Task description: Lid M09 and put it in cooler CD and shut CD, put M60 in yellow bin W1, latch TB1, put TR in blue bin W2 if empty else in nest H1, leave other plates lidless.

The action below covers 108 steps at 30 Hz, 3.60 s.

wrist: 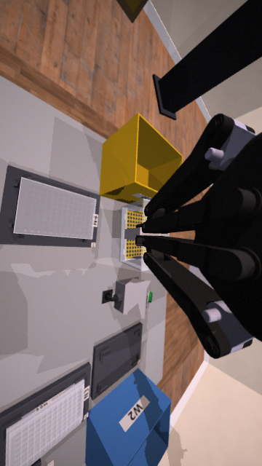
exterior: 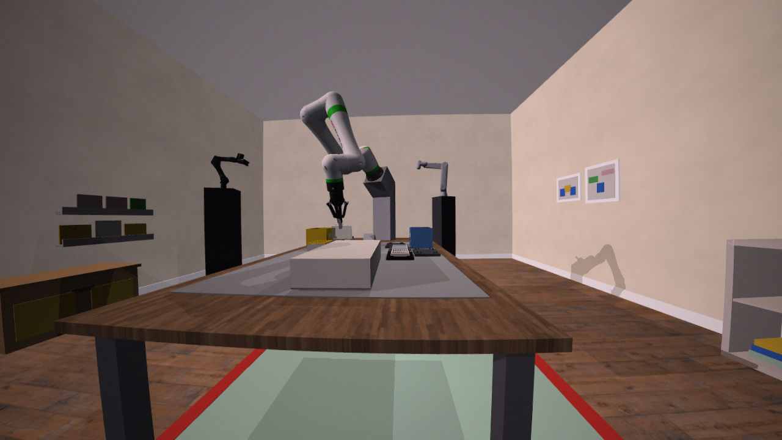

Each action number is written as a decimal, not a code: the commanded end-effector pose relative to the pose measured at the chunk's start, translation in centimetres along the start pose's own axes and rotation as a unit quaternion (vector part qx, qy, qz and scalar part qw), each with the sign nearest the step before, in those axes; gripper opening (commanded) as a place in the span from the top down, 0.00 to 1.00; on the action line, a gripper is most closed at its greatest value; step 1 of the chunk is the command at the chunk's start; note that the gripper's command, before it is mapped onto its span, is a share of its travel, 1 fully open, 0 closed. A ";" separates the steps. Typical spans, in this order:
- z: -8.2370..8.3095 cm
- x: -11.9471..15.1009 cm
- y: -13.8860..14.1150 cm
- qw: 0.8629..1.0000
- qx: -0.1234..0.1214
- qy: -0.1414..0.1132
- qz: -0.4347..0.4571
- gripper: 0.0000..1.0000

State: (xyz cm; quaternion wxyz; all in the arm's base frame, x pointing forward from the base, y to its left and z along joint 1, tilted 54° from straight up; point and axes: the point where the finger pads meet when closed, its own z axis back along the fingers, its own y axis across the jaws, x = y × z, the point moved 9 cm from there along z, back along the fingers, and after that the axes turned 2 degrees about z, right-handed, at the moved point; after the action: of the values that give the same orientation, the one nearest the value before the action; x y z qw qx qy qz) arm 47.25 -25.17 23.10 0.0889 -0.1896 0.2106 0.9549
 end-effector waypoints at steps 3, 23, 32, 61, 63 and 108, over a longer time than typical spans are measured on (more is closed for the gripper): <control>-0.2 0.7 0.0 1.000 0.000 0.000 0.000 1.00; -0.9 2.8 -0.1 1.000 0.000 0.000 0.000 1.00; -1.2 4.0 -0.1 1.000 0.000 0.000 0.000 1.00; -2.2 7.1 -0.3 1.000 0.000 0.000 0.000 1.00; -2.3 7.4 -0.3 1.000 0.000 0.000 0.000 1.00; 1.3 9.3 -0.3 1.000 0.000 0.000 0.000 1.00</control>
State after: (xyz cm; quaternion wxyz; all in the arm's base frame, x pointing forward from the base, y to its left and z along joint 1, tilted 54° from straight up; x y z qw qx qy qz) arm 38.74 -23.72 19.99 0.0889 -0.1897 0.2107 0.9548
